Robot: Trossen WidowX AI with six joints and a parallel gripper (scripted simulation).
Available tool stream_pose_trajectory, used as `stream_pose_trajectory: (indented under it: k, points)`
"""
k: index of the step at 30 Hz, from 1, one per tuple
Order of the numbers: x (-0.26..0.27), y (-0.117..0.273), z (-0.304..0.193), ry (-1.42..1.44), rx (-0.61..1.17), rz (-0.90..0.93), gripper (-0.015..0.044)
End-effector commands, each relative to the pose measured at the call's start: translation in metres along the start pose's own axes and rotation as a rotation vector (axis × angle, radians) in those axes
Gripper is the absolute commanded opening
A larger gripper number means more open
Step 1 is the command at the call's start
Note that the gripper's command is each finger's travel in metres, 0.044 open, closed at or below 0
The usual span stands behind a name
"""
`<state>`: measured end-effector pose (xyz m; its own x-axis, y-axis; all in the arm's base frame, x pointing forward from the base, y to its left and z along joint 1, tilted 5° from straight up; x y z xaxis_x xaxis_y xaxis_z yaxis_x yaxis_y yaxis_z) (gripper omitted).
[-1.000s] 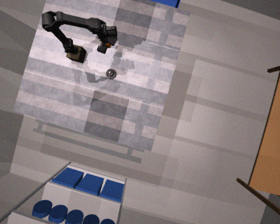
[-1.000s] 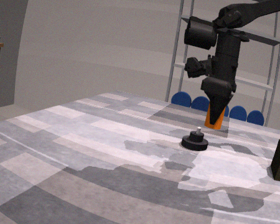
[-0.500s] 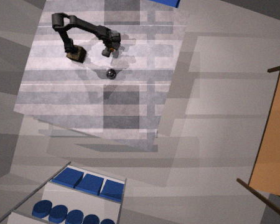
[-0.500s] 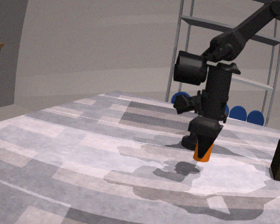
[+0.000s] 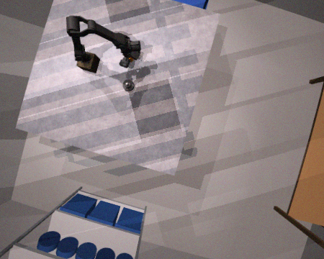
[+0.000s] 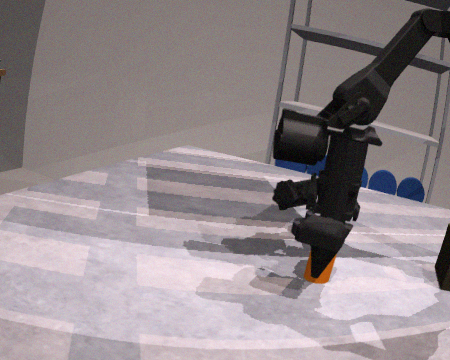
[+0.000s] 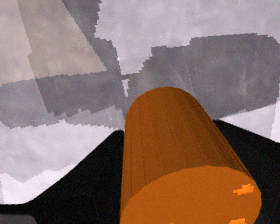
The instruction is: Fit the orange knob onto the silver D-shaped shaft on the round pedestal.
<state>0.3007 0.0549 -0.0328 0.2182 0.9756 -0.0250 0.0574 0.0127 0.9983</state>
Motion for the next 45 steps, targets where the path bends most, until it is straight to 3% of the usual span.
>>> stream_pose_trajectory:
  k: [1,6,22,30,45]
  points:
    - [0.000,0.000,0.000,0.000,0.002,-0.001,0.0105]
    - [0.000,0.000,0.000,0.000,0.002,-0.001,0.0236]
    - [0.000,0.000,0.000,0.000,0.002,-0.001,0.0240]
    - [0.001,0.081,0.000,-0.006,-0.003,-0.002,0.0440]
    - [0.001,0.066,0.000,-0.006,-0.002,-0.002,0.0440]
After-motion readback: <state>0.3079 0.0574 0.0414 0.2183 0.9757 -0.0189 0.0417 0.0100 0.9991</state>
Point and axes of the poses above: the point midway between the two fingers, 35 mm back from their tips, its own y axis back along the fingers, its own x axis across the jaws, z = x × y, the point moved 3 cm from there along y, back along the fingers, and after that the axes turned 2 degrees about y, right-handed, at the moved point
